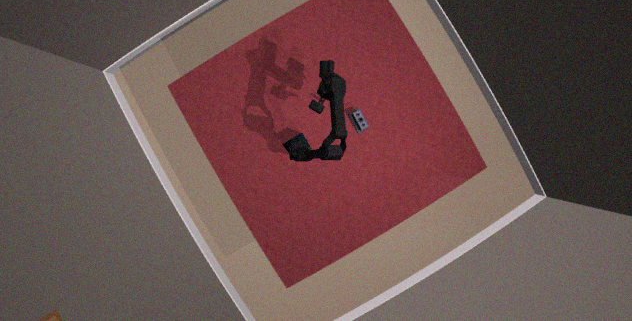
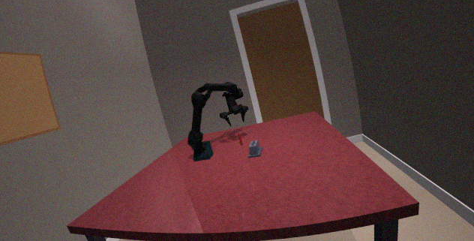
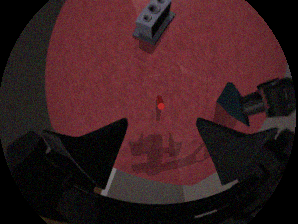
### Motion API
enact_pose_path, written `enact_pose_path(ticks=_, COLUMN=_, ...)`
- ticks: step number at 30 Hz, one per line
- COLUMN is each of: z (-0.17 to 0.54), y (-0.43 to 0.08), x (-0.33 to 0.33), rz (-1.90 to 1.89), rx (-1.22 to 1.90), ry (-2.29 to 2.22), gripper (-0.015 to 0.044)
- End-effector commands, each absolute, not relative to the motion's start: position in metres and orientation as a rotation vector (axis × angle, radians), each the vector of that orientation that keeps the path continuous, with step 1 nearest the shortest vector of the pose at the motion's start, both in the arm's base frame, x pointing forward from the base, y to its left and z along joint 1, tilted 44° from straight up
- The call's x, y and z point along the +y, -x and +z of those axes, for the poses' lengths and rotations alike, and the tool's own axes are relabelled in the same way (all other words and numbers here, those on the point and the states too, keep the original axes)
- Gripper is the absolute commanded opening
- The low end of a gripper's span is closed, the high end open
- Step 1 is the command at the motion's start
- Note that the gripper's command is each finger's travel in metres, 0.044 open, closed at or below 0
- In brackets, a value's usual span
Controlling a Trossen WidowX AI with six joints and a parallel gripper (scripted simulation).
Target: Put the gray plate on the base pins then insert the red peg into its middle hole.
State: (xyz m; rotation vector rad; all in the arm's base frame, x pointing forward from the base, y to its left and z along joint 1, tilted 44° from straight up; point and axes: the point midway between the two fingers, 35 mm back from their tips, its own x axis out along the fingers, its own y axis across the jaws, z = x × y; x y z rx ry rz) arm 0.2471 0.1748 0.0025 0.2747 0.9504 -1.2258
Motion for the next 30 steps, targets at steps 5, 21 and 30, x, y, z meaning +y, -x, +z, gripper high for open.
enact_pose_path(ticks=5, z=-0.023, y=-0.246, x=0.151, rz=-1.244, rx=0.947, ry=-0.267, gripper=0.044)
enact_pose_path(ticks=21, z=-0.043, y=-0.245, x=0.135, rz=-1.244, rx=0.947, ry=-0.267, gripper=0.044)
enact_pose_path(ticks=30, z=-0.054, y=-0.246, x=0.125, rz=-1.244, rx=0.946, ry=-0.268, gripper=0.044)
